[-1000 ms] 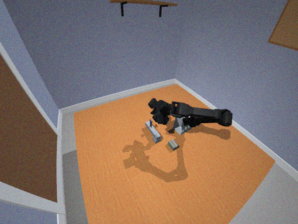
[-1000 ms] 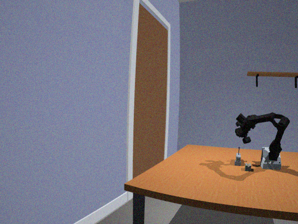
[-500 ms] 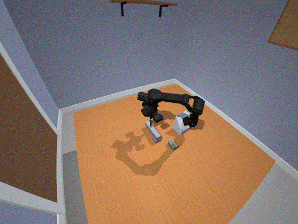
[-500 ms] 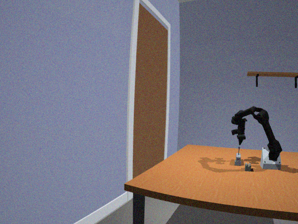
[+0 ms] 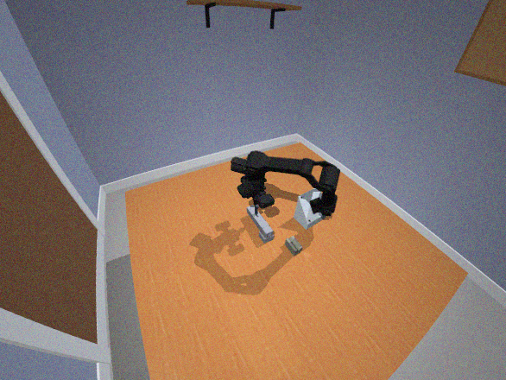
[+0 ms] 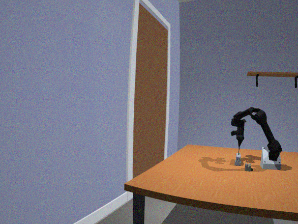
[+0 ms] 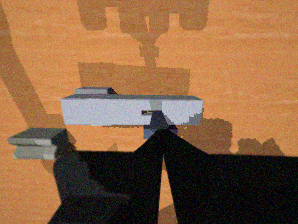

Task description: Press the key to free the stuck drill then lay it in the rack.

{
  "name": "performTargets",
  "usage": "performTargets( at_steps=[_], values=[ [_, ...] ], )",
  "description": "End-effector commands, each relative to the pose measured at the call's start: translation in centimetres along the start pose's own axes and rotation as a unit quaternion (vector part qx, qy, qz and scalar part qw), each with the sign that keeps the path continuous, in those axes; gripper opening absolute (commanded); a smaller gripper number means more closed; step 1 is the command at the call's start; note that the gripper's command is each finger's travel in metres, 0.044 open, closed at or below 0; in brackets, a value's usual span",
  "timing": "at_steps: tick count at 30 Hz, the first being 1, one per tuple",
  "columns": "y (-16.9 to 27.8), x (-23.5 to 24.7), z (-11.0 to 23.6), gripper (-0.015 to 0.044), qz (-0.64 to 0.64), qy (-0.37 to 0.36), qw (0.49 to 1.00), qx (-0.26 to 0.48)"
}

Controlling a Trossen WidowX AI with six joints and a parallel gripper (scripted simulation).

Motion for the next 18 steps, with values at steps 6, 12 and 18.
performTargets(
  at_steps=[6, 12, 18],
  values=[
    [0.16, 0.10, -0.83, 0.0000, -0.004, -0.007, 1.000, 0.001],
    [0.29, 0.13, -0.74, 0.0000, -0.004, -0.007, 1.000, 0.001],
    [0.47, 0.18, -0.66, 0.0000, -0.005, -0.007, 1.000, 0.001]
  ],
)
Point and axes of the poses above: the point midway between the two fingers, 35 mm back from their tips, its own z axis back along the fingers, its own x axis across the jaws, y = z × x, the point moved 5 cm from there along z, back along the fingers, and after that the axes turned 13 degrees about z, right-handed, at the moved point
